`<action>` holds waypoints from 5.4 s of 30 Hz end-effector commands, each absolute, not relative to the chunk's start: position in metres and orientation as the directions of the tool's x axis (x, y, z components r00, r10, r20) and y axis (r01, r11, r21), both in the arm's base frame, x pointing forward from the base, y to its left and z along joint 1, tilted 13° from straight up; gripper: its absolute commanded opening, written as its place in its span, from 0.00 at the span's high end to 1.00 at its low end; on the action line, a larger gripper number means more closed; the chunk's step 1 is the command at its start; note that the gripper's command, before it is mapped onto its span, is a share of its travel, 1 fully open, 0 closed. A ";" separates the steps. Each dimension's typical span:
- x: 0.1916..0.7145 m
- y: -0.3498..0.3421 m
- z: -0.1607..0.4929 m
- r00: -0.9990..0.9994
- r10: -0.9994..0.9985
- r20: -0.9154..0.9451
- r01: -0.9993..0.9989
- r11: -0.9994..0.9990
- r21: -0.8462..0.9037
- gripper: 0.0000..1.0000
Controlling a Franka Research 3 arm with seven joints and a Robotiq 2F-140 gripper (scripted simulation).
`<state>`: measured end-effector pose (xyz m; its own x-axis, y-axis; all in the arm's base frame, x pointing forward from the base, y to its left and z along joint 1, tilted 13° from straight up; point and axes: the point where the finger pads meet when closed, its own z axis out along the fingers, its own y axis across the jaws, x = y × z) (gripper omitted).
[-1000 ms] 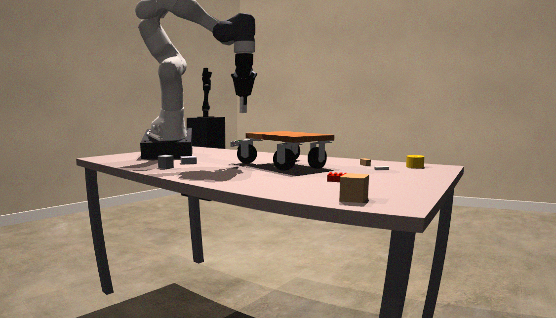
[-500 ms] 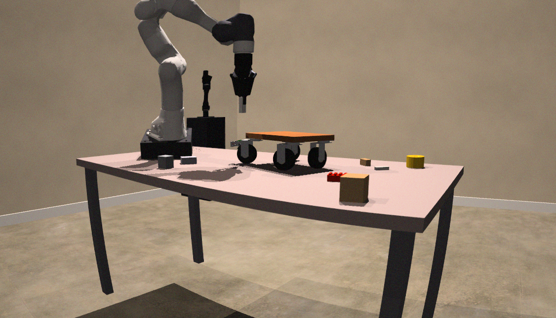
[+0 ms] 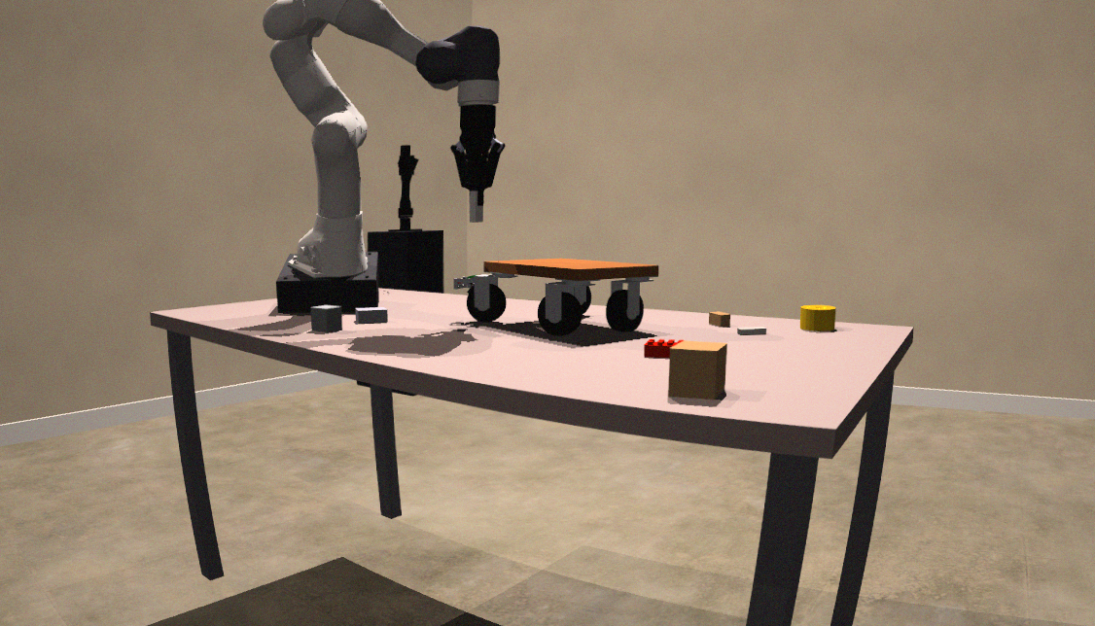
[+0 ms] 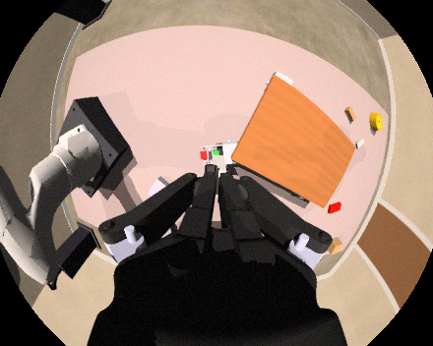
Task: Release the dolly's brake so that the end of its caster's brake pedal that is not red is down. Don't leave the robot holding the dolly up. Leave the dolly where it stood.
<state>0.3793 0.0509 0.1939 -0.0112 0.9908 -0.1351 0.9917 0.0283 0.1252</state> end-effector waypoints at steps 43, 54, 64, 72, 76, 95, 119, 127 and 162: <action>0.375 0.043 0.194 -0.148 0.972 -0.180 0.978 0.171 0.121 1.00; 0.376 0.043 0.188 0.306 0.946 -0.104 0.941 -0.283 0.186 1.00; 0.379 0.040 0.172 0.577 0.816 -0.038 0.807 -0.563 0.177 1.00; 0.380 0.037 0.162 0.752 0.659 0.009 0.651 -0.744 0.151 1.00; 0.380 0.036 0.158 0.829 0.558 0.033 0.550 -0.825 0.133 1.00; 0.380 0.035 0.156 0.992 0.006 0.123 0.001 -0.999 0.042 1.00; 0.380 0.035 0.156 0.772 -0.610 0.177 -0.612 -0.789 -0.049 1.00; 0.381 0.035 0.154 0.598 -0.779 0.187 -0.782 -0.619 -0.076 1.00; 0.388 0.027 0.104 0.174 -0.968 0.183 -0.974 -0.197 -0.116 1.00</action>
<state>0.3833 0.0282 0.1069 0.2129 -0.9597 0.1836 -0.9676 -0.2332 -0.0970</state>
